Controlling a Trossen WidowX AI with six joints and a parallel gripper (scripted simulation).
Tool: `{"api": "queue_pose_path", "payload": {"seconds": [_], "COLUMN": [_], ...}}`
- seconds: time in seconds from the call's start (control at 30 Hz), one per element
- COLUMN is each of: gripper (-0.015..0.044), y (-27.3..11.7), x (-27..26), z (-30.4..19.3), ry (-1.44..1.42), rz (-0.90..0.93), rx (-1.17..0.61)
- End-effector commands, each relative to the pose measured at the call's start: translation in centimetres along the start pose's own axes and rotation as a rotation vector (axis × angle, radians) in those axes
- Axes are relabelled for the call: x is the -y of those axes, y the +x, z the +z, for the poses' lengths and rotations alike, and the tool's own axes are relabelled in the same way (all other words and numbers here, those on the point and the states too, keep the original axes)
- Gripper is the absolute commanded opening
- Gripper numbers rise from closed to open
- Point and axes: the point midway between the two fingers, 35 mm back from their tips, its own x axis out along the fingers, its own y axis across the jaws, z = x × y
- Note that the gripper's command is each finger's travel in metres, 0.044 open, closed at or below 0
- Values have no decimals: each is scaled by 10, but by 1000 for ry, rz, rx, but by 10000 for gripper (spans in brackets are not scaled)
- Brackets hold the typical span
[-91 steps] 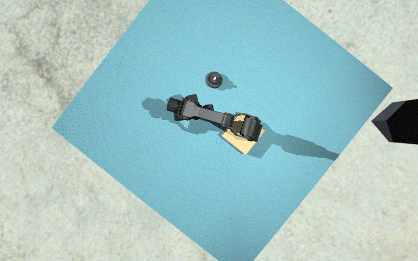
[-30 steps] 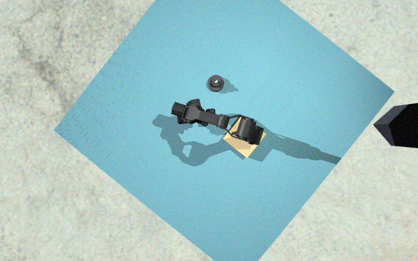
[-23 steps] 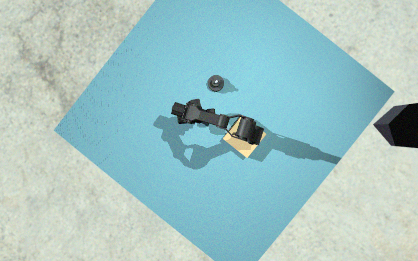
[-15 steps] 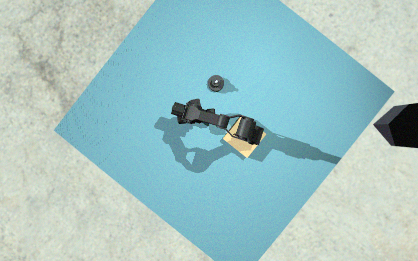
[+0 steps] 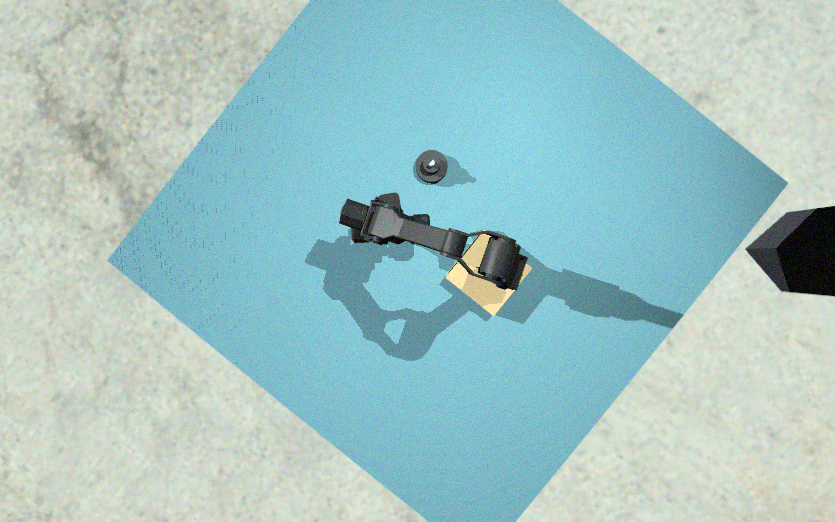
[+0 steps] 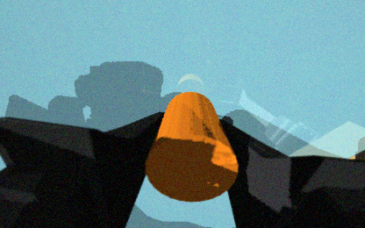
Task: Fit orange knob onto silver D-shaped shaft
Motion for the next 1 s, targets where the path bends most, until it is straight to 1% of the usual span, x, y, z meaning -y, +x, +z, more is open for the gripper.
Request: {"api": "queue_pose_path", "payload": {"seconds": [0.0, 0.97], "gripper": [0, 0], "y": [-15, -106], "x": [-3, -7], "z": [2, 6], "ry": [-2, -38], "rz": [7, -8], "rx": [4, -16]}}
